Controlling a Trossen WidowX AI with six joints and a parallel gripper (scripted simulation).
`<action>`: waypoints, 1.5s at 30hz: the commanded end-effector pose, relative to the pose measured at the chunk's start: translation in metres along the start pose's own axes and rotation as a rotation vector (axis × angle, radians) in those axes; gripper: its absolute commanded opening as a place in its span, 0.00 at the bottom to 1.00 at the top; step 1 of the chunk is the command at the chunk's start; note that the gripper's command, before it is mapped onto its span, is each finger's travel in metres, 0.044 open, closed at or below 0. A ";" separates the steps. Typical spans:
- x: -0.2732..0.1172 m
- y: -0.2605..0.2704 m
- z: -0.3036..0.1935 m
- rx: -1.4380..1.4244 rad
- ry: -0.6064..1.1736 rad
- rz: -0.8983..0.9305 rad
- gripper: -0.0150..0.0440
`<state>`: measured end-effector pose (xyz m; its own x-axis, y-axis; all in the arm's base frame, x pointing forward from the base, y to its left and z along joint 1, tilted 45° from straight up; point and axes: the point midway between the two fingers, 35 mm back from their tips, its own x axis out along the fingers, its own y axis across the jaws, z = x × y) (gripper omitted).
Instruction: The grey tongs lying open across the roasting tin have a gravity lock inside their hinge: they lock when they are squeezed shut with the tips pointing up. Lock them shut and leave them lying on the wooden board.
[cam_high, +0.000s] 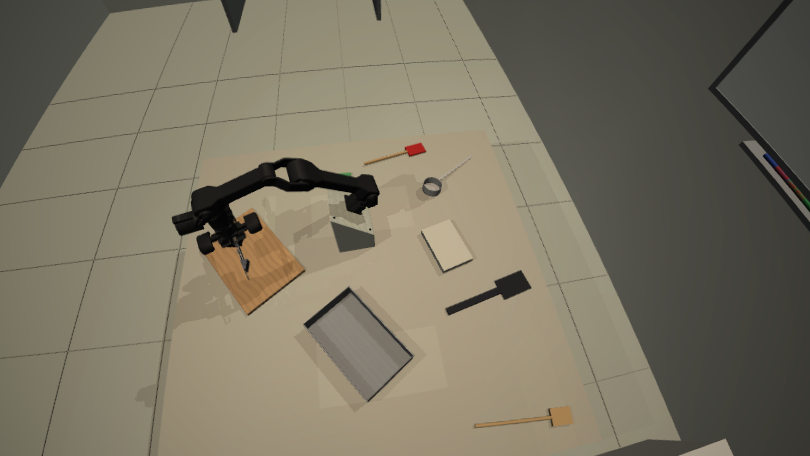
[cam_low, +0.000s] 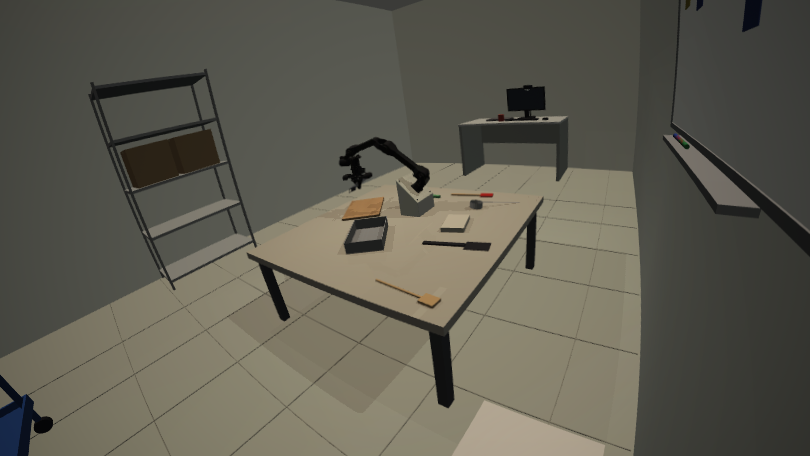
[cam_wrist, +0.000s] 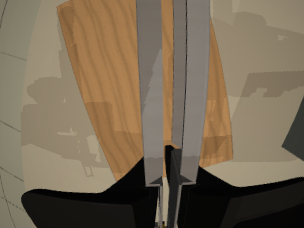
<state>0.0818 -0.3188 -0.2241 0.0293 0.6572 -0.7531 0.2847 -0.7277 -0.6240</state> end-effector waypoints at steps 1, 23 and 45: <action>-0.003 0.001 0.000 -0.004 0.012 0.009 0.00; 0.029 0.005 -0.001 -0.003 0.005 0.038 0.00; 0.066 0.004 -0.002 -0.003 -0.001 0.072 0.00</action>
<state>0.0858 -0.2816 -0.2717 0.0449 0.6108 -0.7905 0.2874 -0.7658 -0.5753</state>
